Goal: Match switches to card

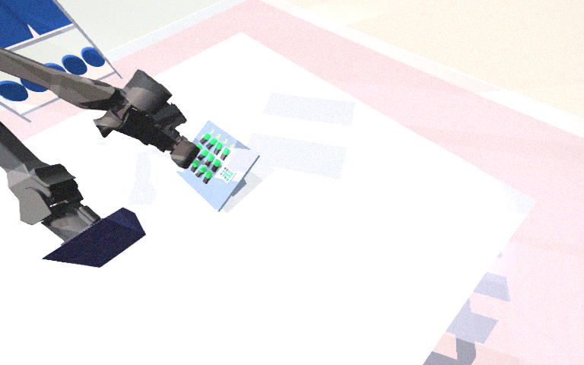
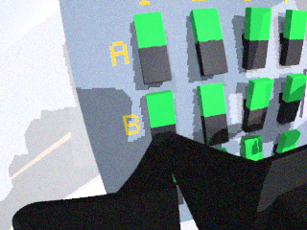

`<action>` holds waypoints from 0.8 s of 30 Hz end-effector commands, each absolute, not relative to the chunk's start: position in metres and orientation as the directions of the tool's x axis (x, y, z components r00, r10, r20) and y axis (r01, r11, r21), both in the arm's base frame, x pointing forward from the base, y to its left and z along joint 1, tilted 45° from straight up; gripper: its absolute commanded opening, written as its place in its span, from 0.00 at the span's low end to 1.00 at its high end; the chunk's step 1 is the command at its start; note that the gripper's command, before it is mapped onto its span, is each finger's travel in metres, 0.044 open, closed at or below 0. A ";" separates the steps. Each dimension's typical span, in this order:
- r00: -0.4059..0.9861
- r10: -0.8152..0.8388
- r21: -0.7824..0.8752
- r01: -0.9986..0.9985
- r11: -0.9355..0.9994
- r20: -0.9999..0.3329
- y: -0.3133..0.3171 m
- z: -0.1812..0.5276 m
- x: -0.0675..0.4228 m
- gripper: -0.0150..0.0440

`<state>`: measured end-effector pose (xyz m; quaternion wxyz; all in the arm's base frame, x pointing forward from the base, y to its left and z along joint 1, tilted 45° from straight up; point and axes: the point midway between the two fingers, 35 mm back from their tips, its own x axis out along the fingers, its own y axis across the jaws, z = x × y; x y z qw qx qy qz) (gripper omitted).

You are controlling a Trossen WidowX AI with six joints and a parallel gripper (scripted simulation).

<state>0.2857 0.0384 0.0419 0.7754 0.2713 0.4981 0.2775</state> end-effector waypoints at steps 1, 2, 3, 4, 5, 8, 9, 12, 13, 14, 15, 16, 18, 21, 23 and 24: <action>0.349 0.699 0.697 -0.156 0.700 -0.624 0.039 0.041 0.286 0.25; 0.349 0.699 0.697 -0.156 0.700 -0.624 0.039 0.041 0.286 0.25; 0.349 0.699 0.697 -0.156 0.700 -0.624 0.039 0.041 0.286 0.25; 0.349 0.700 0.697 -0.160 0.699 -0.623 0.037 0.043 0.285 0.25; 0.347 0.698 0.695 -0.158 0.702 -0.626 0.032 0.046 0.284 0.25; 0.334 0.696 0.692 -0.153 0.706 -0.636 0.005 0.069 0.273 0.25; 0.329 0.698 0.693 -0.153 0.704 -0.636 -0.002 0.076 0.269 0.25; 0.324 0.701 0.695 -0.155 0.702 -0.635 -0.007 0.082 0.266 0.25; 0.324 0.701 0.695 -0.155 0.702 -0.635 -0.007 0.082 0.266 0.25; 0.324 0.701 0.695 -0.155 0.702 -0.635 -0.007 0.082 0.266 0.25; 0.324 0.701 0.695 -0.155 0.702 -0.635 -0.007 0.082 0.266 0.25; 0.324 0.701 0.695 -0.155 0.702 -0.635 -0.007 0.082 0.266 0.25; 0.324 0.701 0.695 -0.154 0.702 -0.636 -0.012 0.077 0.267 0.25; 0.324 0.700 0.694 -0.155 0.703 -0.636 -0.027 0.062 0.270 0.25; 0.324 0.700 0.694 -0.155 0.703 -0.636 -0.029 0.061 0.270 0.25; 0.324 0.700 0.694 -0.155 0.703 -0.636 -0.029 0.061 0.270 0.25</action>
